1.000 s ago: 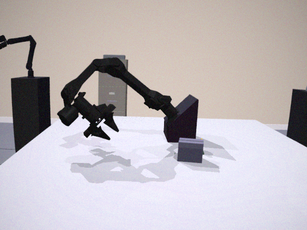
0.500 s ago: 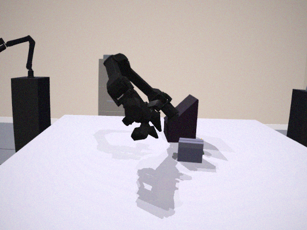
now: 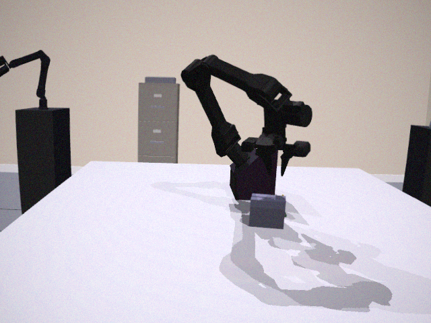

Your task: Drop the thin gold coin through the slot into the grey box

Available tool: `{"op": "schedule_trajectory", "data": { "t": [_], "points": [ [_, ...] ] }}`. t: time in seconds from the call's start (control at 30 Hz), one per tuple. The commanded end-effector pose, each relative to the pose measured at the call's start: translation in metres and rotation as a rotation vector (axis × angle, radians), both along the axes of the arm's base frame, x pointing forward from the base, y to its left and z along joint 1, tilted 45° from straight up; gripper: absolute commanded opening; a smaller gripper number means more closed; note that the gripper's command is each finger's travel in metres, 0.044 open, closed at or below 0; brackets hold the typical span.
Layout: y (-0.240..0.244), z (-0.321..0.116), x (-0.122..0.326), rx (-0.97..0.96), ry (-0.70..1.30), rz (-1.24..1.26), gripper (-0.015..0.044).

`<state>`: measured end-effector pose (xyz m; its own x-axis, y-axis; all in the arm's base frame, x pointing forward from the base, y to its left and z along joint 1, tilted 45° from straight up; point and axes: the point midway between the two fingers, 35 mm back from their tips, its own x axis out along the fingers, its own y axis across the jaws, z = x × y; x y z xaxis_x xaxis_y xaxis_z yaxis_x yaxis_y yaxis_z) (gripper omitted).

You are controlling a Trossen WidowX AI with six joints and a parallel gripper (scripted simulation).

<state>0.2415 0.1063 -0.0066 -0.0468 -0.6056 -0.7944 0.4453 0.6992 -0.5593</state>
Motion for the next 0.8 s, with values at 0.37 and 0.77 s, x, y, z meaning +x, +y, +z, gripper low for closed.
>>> {"op": "schedule_trajectory", "data": {
  "t": [0.37, 0.77],
  "points": [
    [0.015, -0.030, -0.026, -0.124, 0.173, 0.436, 0.0161],
    [-0.011, -0.058, -0.022, -0.126, 0.173, 0.436, 0.0161]
  ]
}}
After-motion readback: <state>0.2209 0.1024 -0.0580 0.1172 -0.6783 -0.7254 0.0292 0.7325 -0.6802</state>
